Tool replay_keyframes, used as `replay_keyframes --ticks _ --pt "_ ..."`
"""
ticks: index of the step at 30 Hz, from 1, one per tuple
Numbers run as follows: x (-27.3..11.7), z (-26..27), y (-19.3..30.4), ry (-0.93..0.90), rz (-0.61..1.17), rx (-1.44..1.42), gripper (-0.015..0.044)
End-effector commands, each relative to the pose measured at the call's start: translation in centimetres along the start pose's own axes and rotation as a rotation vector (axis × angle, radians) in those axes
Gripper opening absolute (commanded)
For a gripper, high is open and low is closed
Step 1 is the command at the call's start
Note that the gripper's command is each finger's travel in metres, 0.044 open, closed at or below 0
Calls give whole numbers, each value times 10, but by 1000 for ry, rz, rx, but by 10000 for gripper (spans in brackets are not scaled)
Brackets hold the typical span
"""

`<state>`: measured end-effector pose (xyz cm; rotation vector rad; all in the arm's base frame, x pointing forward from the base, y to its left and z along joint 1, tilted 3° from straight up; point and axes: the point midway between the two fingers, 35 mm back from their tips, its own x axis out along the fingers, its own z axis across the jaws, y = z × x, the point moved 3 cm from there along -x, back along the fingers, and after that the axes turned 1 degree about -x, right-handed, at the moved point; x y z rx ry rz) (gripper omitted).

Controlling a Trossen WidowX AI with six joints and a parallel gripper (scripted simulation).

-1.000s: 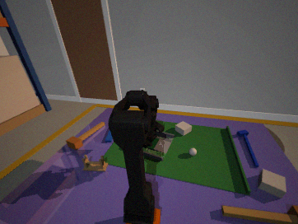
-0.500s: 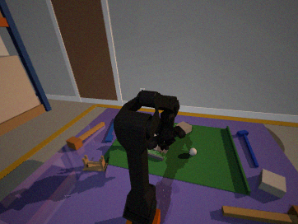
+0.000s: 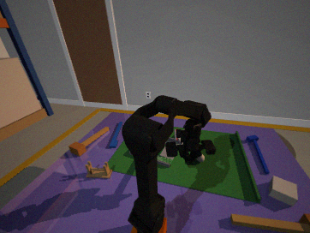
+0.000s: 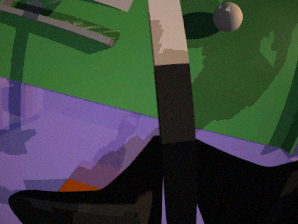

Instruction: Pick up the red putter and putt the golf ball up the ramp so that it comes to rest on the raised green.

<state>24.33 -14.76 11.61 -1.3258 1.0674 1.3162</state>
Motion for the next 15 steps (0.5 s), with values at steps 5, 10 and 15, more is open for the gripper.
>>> replay_keyframes --ticks 5,10,15 --pt "-8 -30 34 28 19 219 0" --pt "-11 -44 56 39 36 346 0" --pt "-15 -56 80 48 53 474 0"
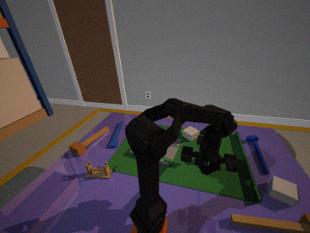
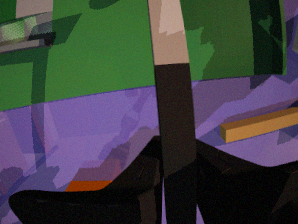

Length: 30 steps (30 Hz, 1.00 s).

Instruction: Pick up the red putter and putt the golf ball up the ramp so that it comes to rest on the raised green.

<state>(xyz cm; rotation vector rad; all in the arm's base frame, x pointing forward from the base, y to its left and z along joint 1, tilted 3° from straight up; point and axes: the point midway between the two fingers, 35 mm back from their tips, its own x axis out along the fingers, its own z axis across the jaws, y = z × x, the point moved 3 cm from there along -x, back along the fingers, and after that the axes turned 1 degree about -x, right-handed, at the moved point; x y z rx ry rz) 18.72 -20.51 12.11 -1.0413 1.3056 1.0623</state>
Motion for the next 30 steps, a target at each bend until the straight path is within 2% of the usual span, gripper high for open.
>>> replay_keyframes --ticks 1,9,19,30 --pt "-4 -18 14 16 5 113 0" --pt "-3 -20 16 17 8 130 0" --pt "35 -21 17 17 8 130 0" --pt "46 -21 17 17 8 130 0"
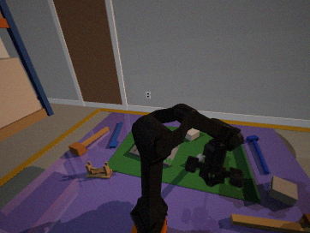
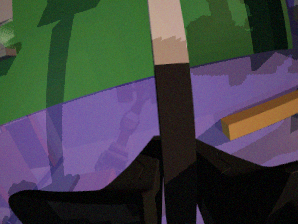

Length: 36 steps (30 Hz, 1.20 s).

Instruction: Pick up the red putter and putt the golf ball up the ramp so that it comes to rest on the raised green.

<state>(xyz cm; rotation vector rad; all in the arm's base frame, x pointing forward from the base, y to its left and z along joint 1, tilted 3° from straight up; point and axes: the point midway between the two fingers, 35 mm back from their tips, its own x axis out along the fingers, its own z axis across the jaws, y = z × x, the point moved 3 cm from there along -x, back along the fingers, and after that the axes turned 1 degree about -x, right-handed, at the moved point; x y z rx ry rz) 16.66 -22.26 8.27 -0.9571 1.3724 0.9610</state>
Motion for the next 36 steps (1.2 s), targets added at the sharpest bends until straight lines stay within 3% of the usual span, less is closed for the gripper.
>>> replay_keyframes --ticks 1,25,36 --pt "9 1 1 -2 5 4 0" --pt "24 1 1 -3 4 2 0" --pt "27 -29 2 0 5 4 0"
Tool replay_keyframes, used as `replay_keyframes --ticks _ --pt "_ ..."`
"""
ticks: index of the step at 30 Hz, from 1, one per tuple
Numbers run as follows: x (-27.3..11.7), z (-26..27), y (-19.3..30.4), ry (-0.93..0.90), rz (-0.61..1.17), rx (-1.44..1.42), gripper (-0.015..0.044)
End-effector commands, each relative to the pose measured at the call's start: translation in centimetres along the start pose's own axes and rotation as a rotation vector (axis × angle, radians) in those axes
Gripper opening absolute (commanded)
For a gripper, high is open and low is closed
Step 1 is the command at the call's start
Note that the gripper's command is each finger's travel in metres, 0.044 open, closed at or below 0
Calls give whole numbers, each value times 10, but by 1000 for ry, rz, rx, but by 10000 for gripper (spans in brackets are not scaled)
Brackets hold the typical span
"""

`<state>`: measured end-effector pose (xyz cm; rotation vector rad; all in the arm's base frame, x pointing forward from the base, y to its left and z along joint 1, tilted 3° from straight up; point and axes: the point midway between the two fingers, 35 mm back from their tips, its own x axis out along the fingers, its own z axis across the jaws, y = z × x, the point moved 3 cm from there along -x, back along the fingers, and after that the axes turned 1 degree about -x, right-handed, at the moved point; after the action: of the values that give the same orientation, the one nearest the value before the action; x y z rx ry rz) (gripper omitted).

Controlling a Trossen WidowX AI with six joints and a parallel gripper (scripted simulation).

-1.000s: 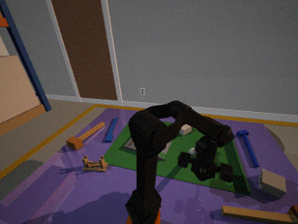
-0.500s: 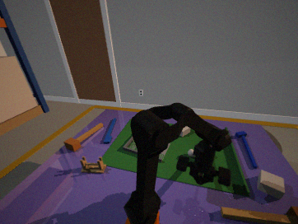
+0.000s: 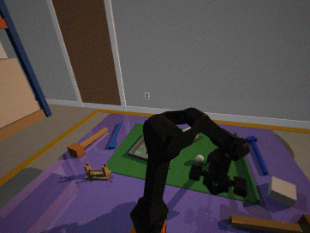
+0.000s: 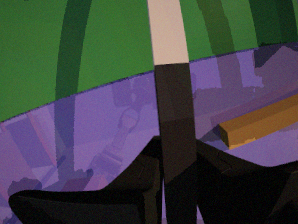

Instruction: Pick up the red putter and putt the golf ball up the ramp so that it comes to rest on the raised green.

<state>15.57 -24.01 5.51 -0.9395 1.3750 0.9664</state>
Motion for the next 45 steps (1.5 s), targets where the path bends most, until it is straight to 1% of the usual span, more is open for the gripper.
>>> replay_keyframes --ticks 1,12,14,18,22,24,31,41,45 --pt "-1 -10 -2 9 -6 -4 0" --pt "0 -5 -1 2 -1 -2 0" --pt "0 12 -5 2 -2 -2 0" --pt "-2 64 -11 1 -5 -3 0" --pt "-1 113 -7 -1 -6 -4 0" --pt "-1 128 -4 -2 -6 -4 0" --pt "-6 129 -4 -2 -6 -5 0" --pt "-57 129 -4 -2 -7 -5 0" --pt "-61 129 -3 -2 -7 -5 0"
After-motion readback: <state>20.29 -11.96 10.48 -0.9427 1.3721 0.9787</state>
